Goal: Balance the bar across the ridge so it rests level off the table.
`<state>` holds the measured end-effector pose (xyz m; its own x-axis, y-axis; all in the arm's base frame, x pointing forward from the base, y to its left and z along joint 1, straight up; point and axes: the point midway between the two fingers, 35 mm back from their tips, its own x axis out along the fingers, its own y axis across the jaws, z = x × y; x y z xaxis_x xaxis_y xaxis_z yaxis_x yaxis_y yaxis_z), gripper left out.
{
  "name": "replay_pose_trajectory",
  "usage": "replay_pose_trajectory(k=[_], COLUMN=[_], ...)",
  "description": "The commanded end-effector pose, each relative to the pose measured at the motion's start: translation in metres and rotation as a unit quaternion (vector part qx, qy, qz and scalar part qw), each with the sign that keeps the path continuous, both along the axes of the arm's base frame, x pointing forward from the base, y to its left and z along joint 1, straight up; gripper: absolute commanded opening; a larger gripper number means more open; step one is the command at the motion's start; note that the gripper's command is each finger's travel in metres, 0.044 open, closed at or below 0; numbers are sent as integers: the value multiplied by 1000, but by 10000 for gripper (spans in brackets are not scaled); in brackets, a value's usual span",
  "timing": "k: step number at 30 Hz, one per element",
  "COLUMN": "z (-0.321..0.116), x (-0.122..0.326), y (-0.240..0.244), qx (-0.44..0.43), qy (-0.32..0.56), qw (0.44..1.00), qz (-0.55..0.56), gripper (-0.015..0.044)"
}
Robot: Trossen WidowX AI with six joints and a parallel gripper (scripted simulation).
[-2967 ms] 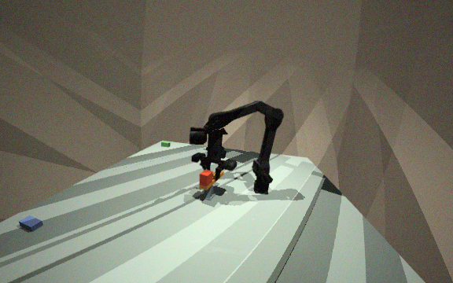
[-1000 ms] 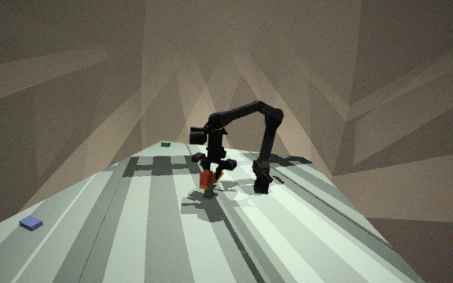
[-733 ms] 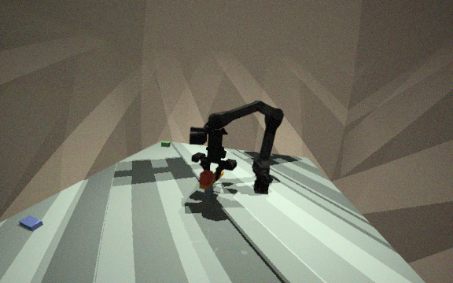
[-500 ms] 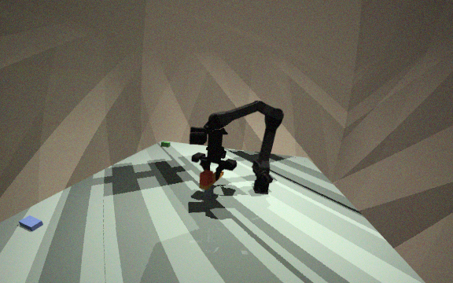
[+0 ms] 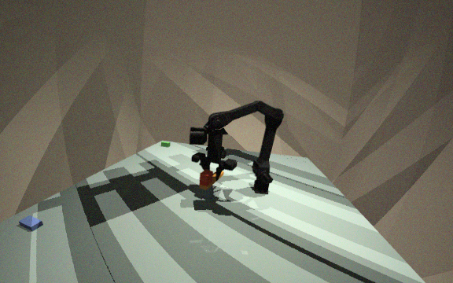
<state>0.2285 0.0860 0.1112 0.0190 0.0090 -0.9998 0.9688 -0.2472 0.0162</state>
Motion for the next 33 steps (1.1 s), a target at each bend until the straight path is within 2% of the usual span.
replay_pose_trajectory(k=[1,10,14,23,33], z=[0,0,7,98,100], x=[0,0,1,-2,-2], y=[0,0,0,-1,-1], qx=[0,0,0,0,0], qy=[0,0,0,0,0], qw=[1000,1000,1000,1000,1000], qz=[0,0,0,0,0], gripper=[211,440,440,440,440])
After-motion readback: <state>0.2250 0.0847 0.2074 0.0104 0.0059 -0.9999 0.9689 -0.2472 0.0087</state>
